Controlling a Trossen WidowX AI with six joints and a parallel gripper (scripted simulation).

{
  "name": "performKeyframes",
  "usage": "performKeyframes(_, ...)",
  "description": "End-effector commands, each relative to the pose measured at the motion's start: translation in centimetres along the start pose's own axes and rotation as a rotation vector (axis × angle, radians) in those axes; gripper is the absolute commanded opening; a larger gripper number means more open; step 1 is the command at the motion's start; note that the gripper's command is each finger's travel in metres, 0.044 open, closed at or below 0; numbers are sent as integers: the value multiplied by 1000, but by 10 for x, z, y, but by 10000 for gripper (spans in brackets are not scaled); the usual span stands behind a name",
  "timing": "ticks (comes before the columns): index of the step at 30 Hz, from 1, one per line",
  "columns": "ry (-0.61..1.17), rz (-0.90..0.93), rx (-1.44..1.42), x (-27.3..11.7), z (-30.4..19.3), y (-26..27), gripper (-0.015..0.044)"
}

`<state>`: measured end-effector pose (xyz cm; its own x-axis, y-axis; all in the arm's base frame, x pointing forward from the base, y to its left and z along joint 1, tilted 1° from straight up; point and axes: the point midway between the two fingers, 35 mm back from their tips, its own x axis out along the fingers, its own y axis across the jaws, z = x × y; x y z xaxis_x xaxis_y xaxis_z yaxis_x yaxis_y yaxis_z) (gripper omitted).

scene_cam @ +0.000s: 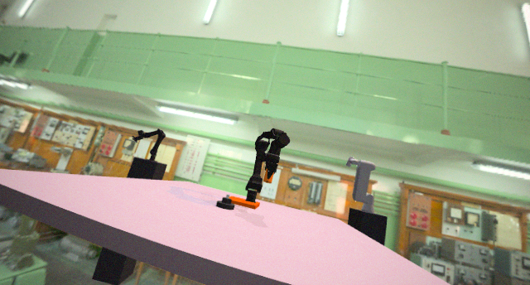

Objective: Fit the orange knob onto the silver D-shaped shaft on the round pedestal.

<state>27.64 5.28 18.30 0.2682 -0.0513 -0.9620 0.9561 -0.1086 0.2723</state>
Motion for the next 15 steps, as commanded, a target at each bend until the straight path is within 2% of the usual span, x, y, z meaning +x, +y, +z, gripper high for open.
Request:
performKeyframes(1, 6, -55, 0, 3, 0, 3, 0)
performKeyframes(9, 7, -209, 0, 18, 0, 4, 0)
performKeyframes(15, 7, -213, 0, 33, -1, 4, 0)
